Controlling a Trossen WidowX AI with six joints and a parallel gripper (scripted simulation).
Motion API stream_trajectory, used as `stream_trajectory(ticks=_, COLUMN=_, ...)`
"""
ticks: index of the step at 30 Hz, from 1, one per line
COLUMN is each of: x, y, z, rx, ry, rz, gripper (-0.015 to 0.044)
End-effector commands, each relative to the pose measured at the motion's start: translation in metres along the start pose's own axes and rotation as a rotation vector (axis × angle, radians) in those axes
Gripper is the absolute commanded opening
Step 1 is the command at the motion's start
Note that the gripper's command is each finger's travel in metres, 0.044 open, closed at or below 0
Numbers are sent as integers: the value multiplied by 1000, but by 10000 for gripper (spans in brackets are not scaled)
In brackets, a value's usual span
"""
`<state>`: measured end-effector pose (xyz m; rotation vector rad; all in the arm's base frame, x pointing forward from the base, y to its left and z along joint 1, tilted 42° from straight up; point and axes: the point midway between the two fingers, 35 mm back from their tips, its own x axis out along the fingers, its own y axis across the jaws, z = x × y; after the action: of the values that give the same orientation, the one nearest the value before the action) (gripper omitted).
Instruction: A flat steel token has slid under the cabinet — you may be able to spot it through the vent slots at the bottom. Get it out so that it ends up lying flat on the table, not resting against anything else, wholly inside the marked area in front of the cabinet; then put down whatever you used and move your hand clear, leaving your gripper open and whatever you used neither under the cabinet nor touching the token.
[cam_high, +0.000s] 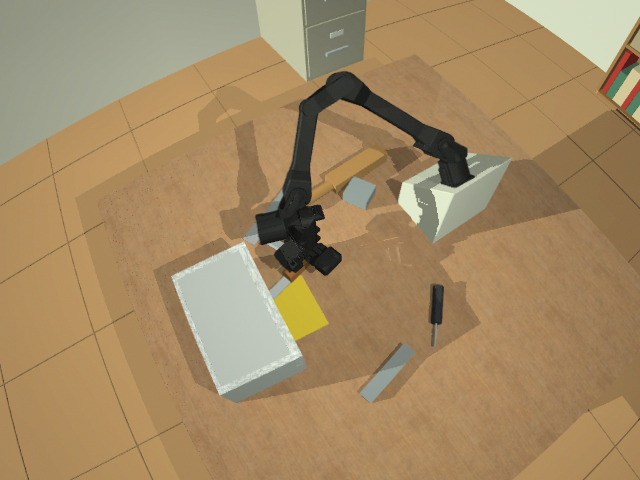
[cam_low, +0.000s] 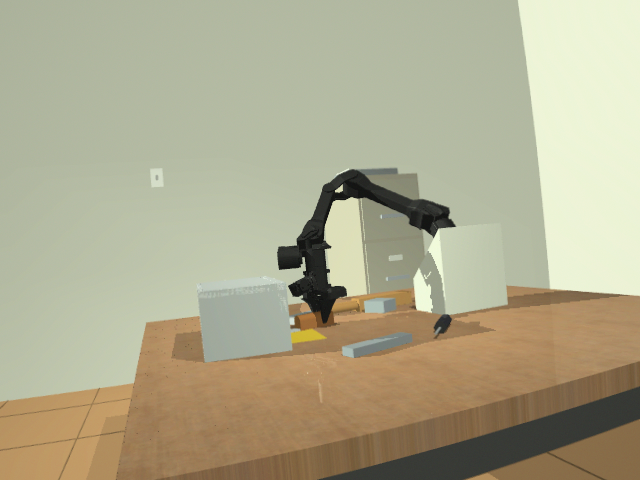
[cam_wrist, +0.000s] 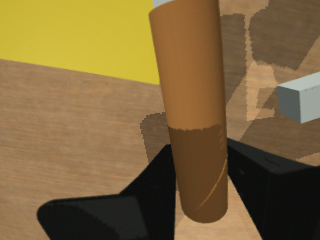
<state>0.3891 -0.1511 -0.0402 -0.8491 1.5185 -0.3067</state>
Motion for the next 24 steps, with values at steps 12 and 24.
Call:
stream_trajectory(ticks=12, x=0, y=0, z=17, rx=7, ry=-2, rz=-1, gripper=0)
stream_trajectory(ticks=24, x=0, y=4, z=24, rx=7, ry=-2, rz=-1, gripper=0)
